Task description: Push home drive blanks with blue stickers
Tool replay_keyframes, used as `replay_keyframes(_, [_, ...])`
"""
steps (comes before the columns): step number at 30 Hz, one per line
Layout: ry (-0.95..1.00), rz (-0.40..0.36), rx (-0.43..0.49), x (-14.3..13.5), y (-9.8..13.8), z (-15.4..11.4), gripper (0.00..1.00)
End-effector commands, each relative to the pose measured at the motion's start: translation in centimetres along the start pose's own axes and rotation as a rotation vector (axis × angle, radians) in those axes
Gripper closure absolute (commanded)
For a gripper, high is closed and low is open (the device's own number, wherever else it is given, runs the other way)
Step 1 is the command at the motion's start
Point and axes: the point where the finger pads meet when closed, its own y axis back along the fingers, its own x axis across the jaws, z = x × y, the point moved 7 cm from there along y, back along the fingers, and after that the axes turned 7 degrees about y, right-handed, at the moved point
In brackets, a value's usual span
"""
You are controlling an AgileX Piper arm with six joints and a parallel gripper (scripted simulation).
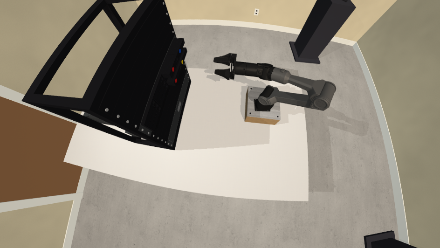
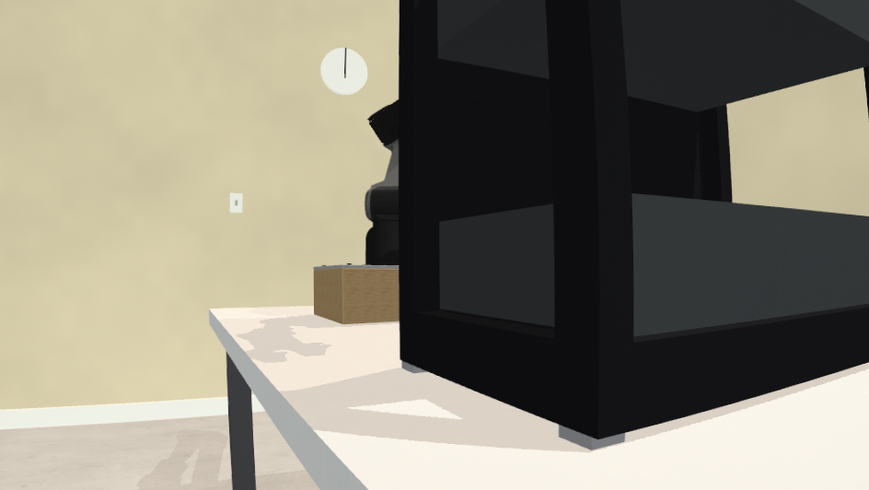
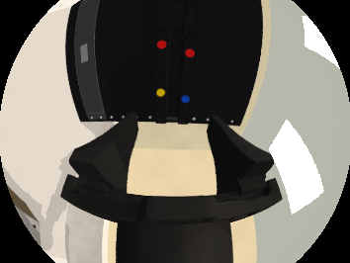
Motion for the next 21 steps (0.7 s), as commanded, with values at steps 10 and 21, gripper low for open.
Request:
replay_keyframes(10, [0.001, -0.003, 0.006, -0.1, -1.7, 0.7, 0.00])
replay_keyframes(21, [0.001, -0.003, 0.006, -0.2, -4.0, 1.7, 0.00])
